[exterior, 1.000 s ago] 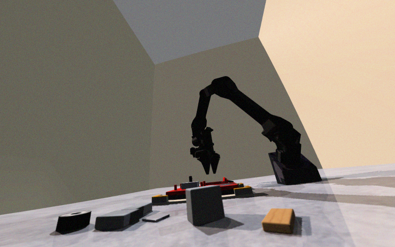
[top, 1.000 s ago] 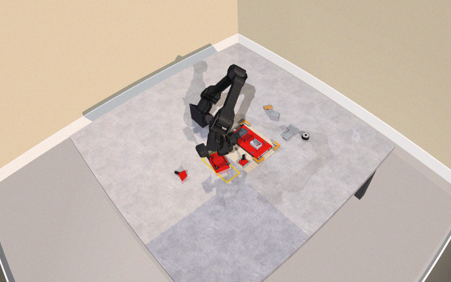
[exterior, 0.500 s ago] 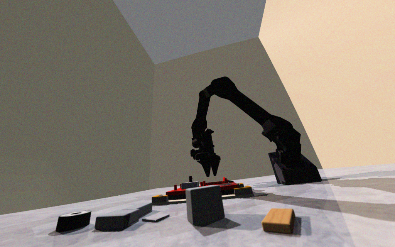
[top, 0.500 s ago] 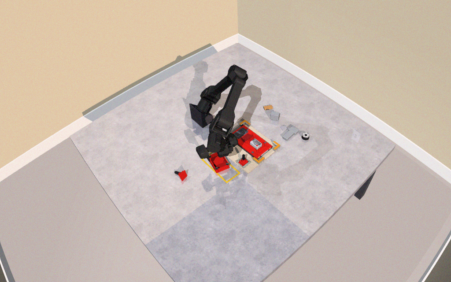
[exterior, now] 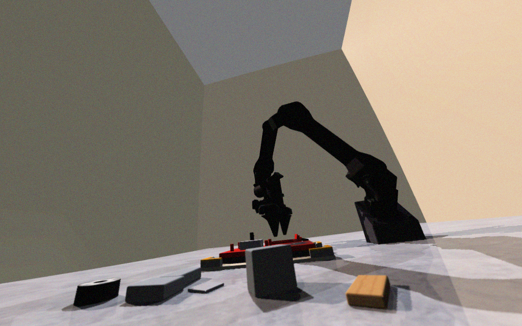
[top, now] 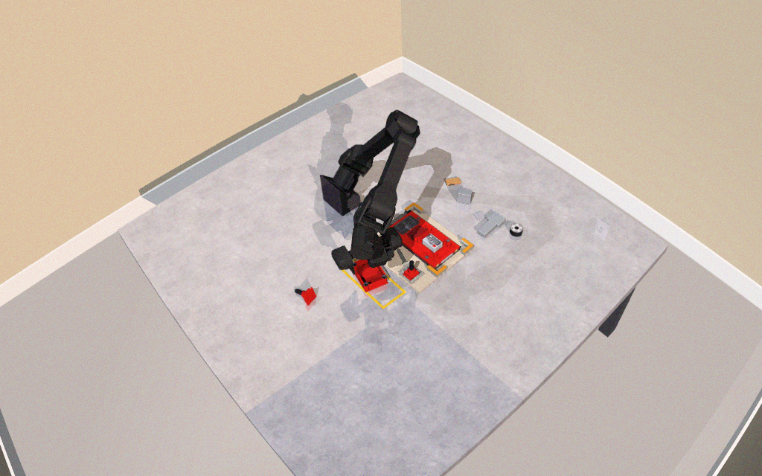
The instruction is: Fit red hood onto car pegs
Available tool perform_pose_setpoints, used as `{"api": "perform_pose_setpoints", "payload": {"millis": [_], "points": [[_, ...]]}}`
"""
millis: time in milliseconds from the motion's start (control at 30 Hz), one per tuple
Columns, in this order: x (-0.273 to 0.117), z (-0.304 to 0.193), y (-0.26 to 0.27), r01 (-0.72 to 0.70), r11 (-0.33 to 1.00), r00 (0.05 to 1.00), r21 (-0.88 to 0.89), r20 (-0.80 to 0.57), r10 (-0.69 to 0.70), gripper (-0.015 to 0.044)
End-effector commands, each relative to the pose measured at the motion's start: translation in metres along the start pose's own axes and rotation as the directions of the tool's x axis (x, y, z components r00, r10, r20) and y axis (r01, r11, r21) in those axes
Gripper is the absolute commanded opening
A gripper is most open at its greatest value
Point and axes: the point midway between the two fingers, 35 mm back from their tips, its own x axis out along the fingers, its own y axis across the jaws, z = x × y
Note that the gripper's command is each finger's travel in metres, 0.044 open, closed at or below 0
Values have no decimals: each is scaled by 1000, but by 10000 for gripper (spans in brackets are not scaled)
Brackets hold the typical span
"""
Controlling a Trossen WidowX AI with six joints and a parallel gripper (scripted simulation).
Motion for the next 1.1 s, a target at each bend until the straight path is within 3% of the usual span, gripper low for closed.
{"api": "perform_pose_setpoints", "payload": {"millis": [0, 1067], "points": [[4, -2, 1, -7, 1000, 1000, 6, -2, 7, 440], [19, -2, 1, -7, 1000, 1000, 6, -2, 7, 440]]}}
